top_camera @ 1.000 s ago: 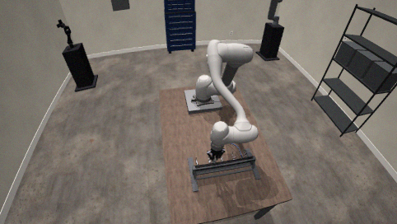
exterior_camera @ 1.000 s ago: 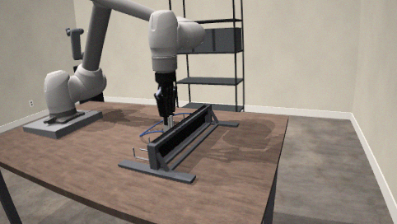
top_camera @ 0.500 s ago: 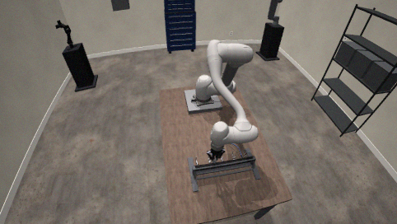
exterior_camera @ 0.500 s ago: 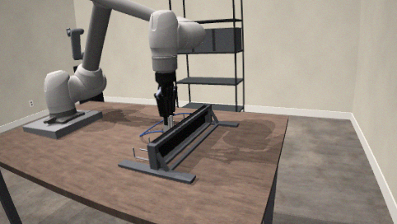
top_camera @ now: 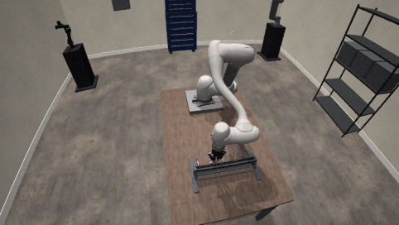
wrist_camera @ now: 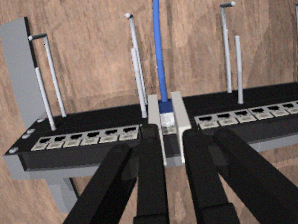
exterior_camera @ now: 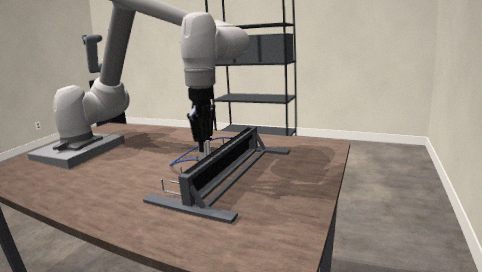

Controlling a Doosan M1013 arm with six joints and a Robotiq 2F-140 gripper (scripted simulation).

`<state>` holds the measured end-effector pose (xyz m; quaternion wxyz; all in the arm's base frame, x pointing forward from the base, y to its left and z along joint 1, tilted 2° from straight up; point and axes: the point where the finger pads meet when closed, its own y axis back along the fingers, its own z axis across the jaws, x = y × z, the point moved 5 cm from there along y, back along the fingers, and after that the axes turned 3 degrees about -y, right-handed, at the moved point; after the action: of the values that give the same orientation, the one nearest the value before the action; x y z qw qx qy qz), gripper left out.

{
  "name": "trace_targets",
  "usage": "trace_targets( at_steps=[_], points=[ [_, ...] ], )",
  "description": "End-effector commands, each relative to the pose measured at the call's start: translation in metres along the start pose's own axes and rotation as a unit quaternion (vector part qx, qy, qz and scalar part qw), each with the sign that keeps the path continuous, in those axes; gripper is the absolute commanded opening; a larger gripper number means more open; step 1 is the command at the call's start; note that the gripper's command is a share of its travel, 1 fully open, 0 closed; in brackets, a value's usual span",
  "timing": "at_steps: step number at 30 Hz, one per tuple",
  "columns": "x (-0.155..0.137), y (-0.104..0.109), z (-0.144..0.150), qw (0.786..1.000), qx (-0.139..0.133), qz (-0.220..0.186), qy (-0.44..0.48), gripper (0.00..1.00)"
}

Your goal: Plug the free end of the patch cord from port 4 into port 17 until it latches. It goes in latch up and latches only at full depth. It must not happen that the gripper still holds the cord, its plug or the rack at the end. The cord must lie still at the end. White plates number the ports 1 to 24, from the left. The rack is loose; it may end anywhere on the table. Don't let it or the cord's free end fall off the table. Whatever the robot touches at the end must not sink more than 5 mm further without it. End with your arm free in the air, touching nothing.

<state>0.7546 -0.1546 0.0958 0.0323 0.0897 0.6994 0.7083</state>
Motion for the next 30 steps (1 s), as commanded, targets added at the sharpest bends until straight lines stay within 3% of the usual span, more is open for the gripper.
trace_targets(
  at_steps=[1,30],
  points=[
    [-0.0026,-0.0008,0.004,1.0,0.0,0.0,0.002,0.0],
    [0.0006,-0.001,0.0038,1.0,0.0,0.0,0.002,0.0]
  ],
)
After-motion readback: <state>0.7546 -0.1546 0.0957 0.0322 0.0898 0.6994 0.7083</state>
